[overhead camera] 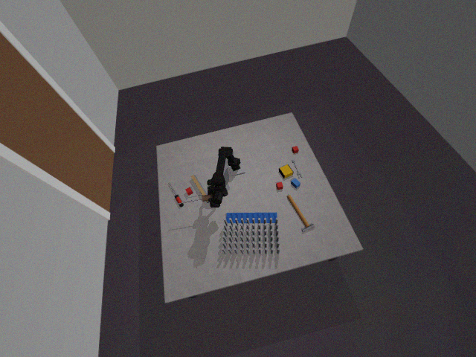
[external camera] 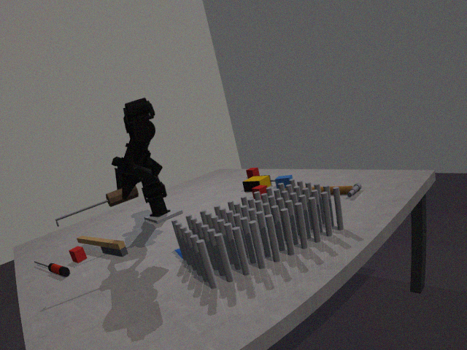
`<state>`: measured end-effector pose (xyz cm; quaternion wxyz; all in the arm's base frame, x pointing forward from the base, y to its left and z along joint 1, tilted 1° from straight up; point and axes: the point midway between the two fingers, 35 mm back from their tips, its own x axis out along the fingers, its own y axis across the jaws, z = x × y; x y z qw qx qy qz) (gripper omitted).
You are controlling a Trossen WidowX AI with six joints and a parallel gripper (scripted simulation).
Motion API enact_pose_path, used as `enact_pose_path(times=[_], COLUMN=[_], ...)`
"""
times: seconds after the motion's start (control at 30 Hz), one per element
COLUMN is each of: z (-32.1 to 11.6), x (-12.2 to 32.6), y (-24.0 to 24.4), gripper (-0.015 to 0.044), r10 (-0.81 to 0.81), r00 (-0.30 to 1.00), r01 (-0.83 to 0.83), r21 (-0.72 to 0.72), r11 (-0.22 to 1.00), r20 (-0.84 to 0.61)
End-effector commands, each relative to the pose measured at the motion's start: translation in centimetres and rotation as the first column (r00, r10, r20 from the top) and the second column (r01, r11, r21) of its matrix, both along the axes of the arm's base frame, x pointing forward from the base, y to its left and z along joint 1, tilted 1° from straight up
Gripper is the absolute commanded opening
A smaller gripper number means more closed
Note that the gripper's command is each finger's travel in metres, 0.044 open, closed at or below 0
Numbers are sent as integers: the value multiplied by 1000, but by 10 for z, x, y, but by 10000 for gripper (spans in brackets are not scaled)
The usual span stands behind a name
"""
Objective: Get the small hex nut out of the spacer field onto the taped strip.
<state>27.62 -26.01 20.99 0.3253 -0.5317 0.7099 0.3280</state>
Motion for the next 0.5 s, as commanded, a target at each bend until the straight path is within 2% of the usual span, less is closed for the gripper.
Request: enact_pose_path(times=[0.0,0.47], z=[-2,-12], x=[0,3], y=[-2,-4], gripper=[0,0], r10=[-8,-8], r00=[1000,1000], r01=[8,8], r21=[-9,-9], r11=[1000,1000], r20=[2,2])
